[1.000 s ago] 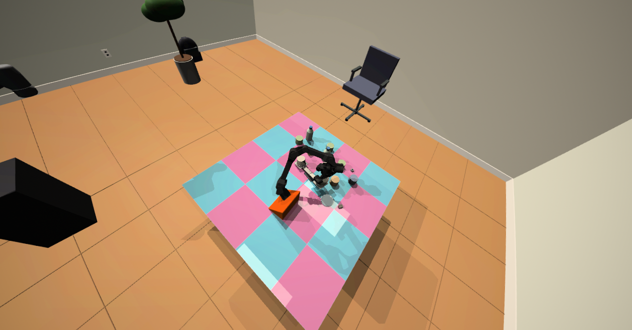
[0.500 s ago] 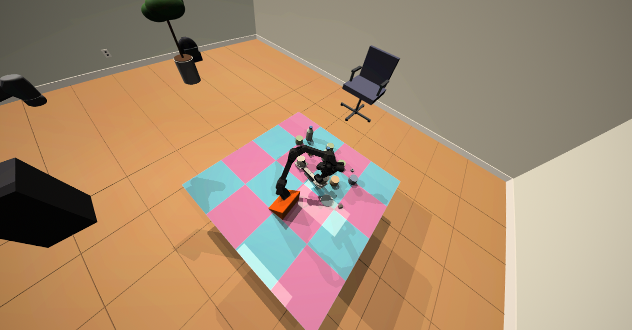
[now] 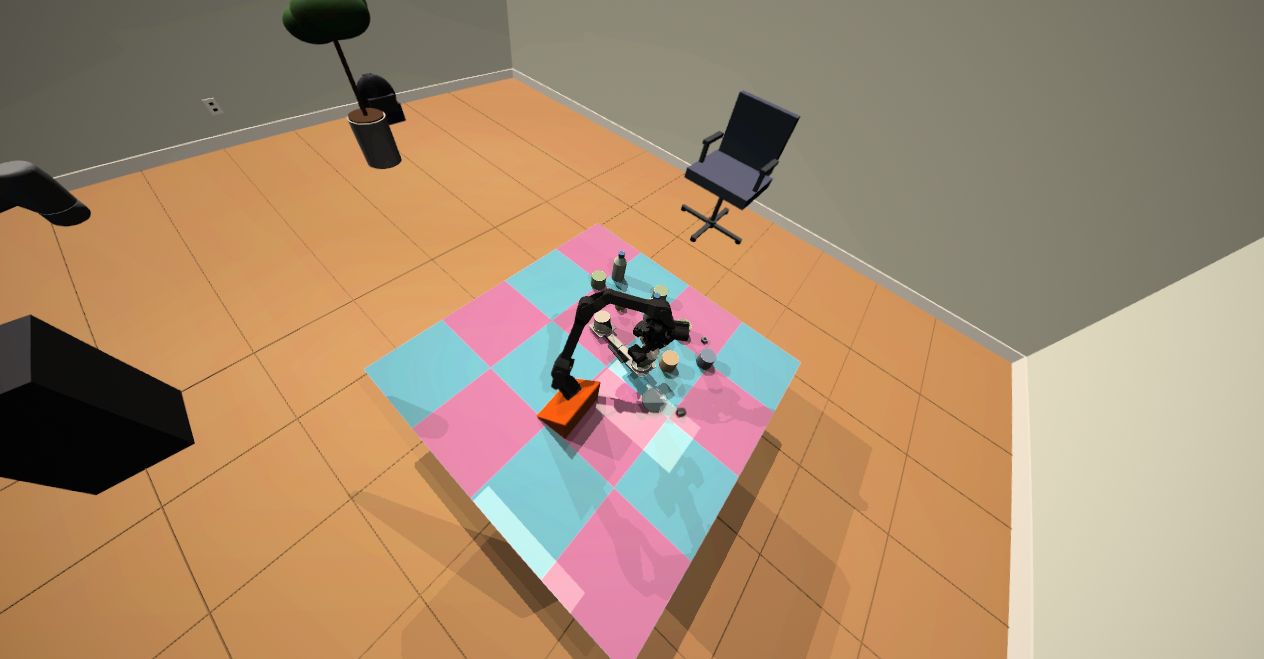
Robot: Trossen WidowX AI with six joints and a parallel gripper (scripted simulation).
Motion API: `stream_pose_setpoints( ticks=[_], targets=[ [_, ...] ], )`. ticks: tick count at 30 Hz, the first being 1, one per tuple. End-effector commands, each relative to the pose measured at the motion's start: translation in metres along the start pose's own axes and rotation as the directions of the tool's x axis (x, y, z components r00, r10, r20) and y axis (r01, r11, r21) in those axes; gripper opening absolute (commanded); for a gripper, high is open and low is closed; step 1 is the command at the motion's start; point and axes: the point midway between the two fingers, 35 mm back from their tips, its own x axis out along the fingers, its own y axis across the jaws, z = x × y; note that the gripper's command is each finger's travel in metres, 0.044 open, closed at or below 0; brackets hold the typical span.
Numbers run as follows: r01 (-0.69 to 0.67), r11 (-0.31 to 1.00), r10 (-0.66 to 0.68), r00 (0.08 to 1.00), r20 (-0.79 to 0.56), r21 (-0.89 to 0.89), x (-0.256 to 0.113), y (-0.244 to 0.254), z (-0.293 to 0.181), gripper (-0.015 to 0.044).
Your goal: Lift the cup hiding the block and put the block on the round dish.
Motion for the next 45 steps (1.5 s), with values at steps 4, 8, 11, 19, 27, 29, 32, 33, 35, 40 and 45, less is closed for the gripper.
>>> stream_pose_setpoints(
  ticks=[4, 8, 11, 19, 27, 29, 32, 33, 35, 40, 45],
  targets=[
    [0.007, 1.0, -0.007, 1.0, -0.007, -0.005, -0.0119, 0.0009, -0.0007, 0.0],
    [0.007, 1.0, -0.007, 1.0, -0.006, -0.005, -0.0166, 0.002, -0.0002, 0.0],
    [0.0, 1.0, 0.0, 1.0, 0.001, 0.0, -0.01, 0.002, 0.0008, 0.0],
    [0.0, 1.0, 0.0, 1.0, 0.001, 0.0, -0.01, 0.002, 0.0008, 0.0],
    [0.0, 1.0, 0.0, 1.0, 0.001, 0.0, -0.01, 0.002, 0.0008, 0.0],
    [0.0, 1.0, 0.0, 1.0, 0.001, 0.0, -0.01, 0.002, 0.0008, 0.0],
    [0.0, 1.0, 0.0, 1.0, 0.001, 0.0, -0.01, 0.002, 0.0008, 0.0],
    [0.0, 1.0, 0.0, 1.0, 0.001, 0.0, -0.01, 0.002, 0.0008, 0.0],
    [0.0, 1.0, 0.0, 1.0, 0.001, 0.0, -0.01, 0.002, 0.0008, 0.0],
    [0.0, 1.0, 0.0, 1.0, 0.001, 0.0, -0.01, 0.002, 0.0008, 0.0],
    [0.0, 1.0, 0.0, 1.0, 0.001, 0.0, -0.01, 0.002, 0.0008, 0.0]
  ],
)
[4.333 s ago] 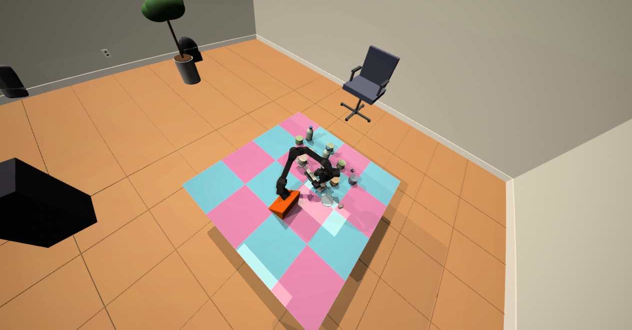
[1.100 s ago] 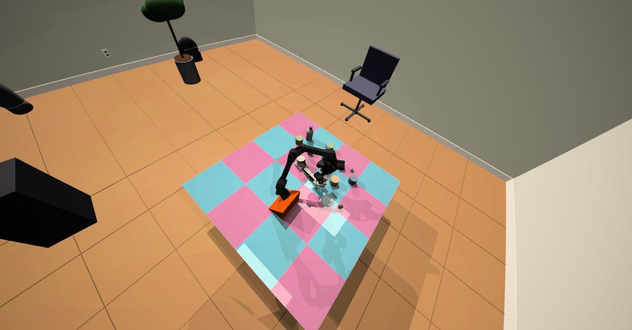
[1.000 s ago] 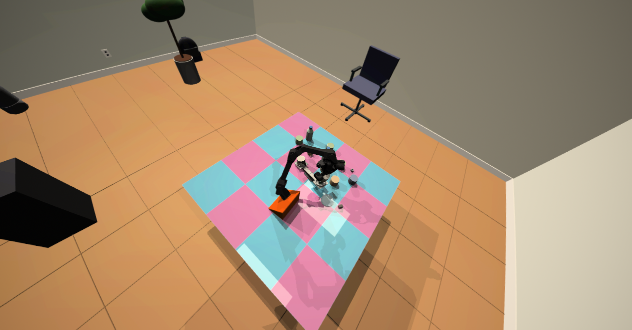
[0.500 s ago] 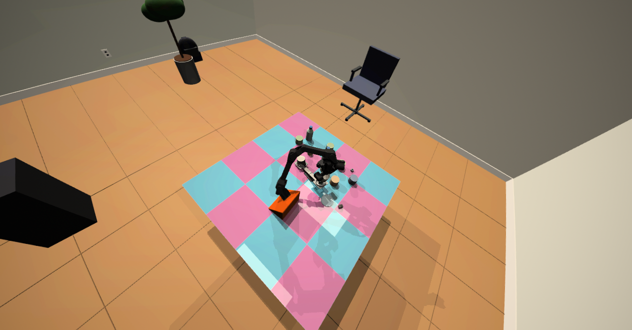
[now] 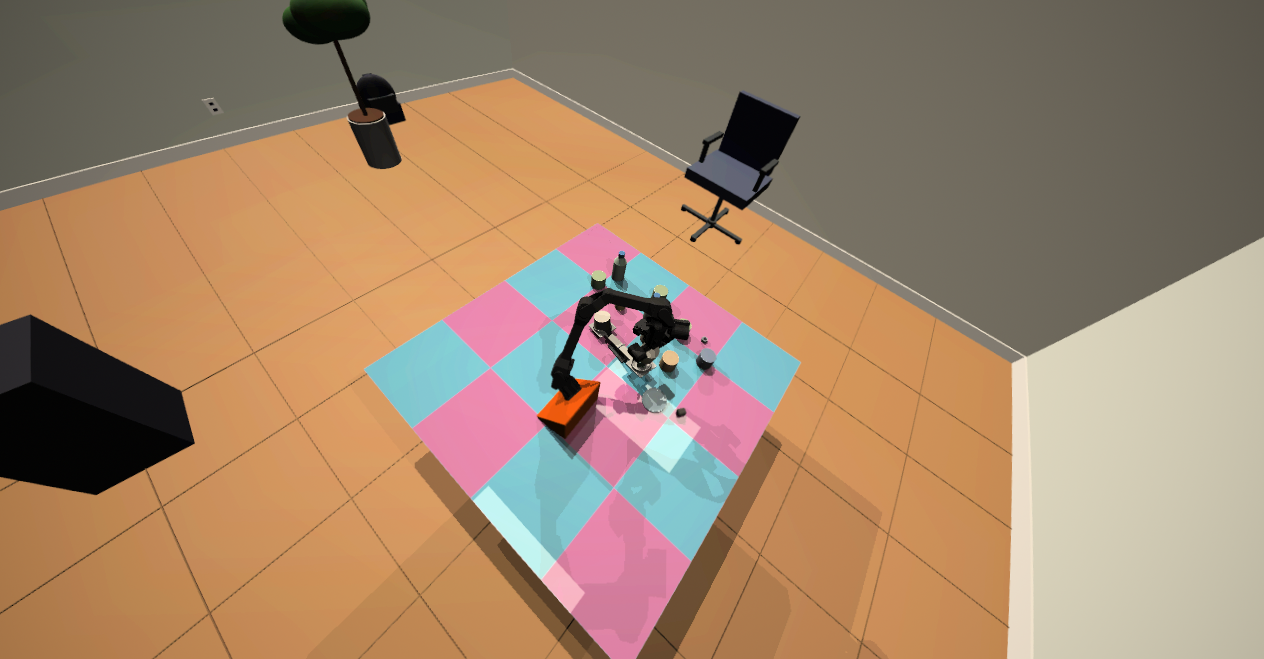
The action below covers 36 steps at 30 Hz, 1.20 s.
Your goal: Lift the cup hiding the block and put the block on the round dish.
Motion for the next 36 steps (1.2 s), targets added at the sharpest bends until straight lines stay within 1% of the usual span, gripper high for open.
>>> stream_pose_setpoints(
  ticks=[1, 18, 20, 24, 30, 34, 36],
  targets=[
    [0.001, 1.0, -0.001, 1.0, 0.0, 0.0, 0.0, 0.0, 0.0, 0.0],
    [0.002, 1.0, -0.002, 1.0, -0.001, 0.001, 0.0, 0.001, -0.003, 0.0],
    [0.004, 1.0, -0.004, 1.0, -0.006, 0.001, 0.005, 0.007, -0.021, 0.0],
    [0.009, 1.0, -0.009, 1.0, -0.018, 0.002, 0.021, 0.031, -0.076, 0.0],
    [0.01, 1.0, -0.01, 1.0, -0.024, 0.002, 0.055, 0.078, -0.145, 0.0],
    [0.007, 1.0, -0.007, 1.0, -0.02, 0.001, 0.083, 0.11, -0.179, 0.0],
    [0.007, 1.0, -0.007, 1.0, -0.019, 0.0, 0.088, 0.116, -0.184, 0.0]
  ],
)
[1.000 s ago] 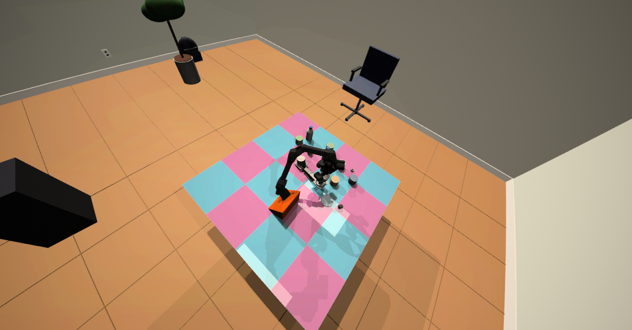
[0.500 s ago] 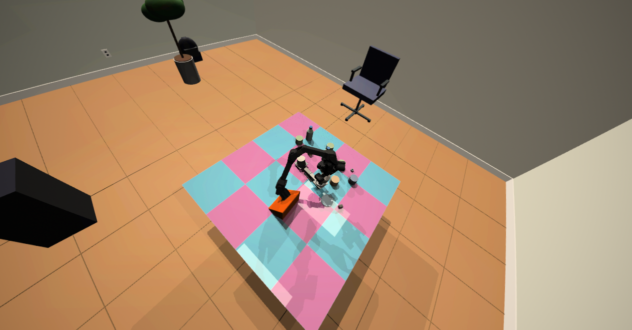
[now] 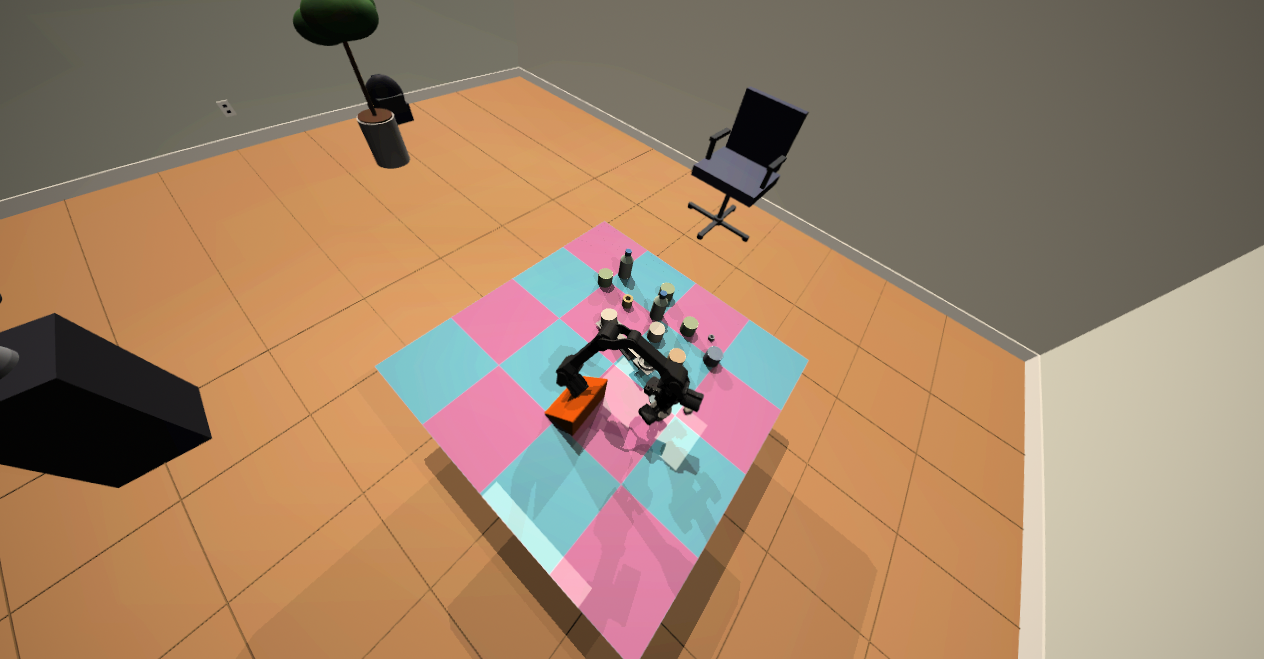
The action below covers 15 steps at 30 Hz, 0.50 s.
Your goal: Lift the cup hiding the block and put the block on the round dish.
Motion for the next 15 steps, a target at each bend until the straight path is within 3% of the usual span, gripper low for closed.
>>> stream_pose_setpoints(
  ticks=[1, 7, 15],
  targets=[
    [-0.002, 1.0, 0.002, 1.0, -0.003, -0.011, 0.01, 0.011, -0.01, 0.0],
    [-0.002, 1.0, 0.002, 1.0, -0.003, -0.011, 0.016, 0.011, -0.01, 0.0],
    [-0.002, 1.0, 0.002, 1.0, -0.002, -0.012, 0.049, 0.011, -0.01, 0.0]
  ],
)
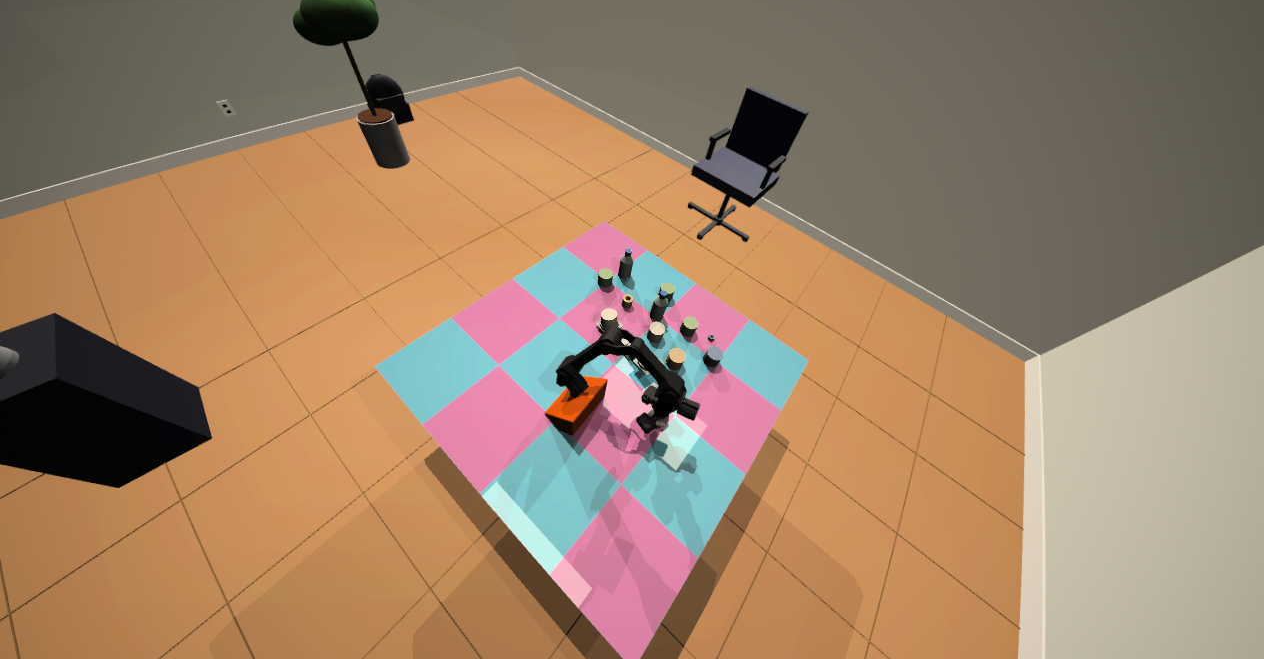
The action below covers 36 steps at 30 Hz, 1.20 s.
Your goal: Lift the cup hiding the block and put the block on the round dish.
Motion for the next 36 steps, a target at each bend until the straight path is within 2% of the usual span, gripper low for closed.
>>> stream_pose_setpoints(
  ticks=[1, 16, 32, 33, 36],
  targets=[
    [0.003, 1.0, -0.003, 1.0, 0.002, 0.004, 0.009, 0.0, 0.001, 0.0],
    [0.003, 1.0, -0.003, 1.0, 0.002, 0.004, 0.028, 0.0, 0.001, 0.0],
    [-0.001, 1.0, 0.001, 1.0, 0.002, 0.0, 0.021, 0.0, 0.001, 0.042],
    [0.0, 1.0, 0.0, 1.0, 0.002, 0.001, 0.012, 0.0, 0.0, 0.044],
    [0.002, 1.0, -0.002, 1.0, 0.002, 0.004, -0.027, 0.0, 0.001, 0.044]
  ],
)
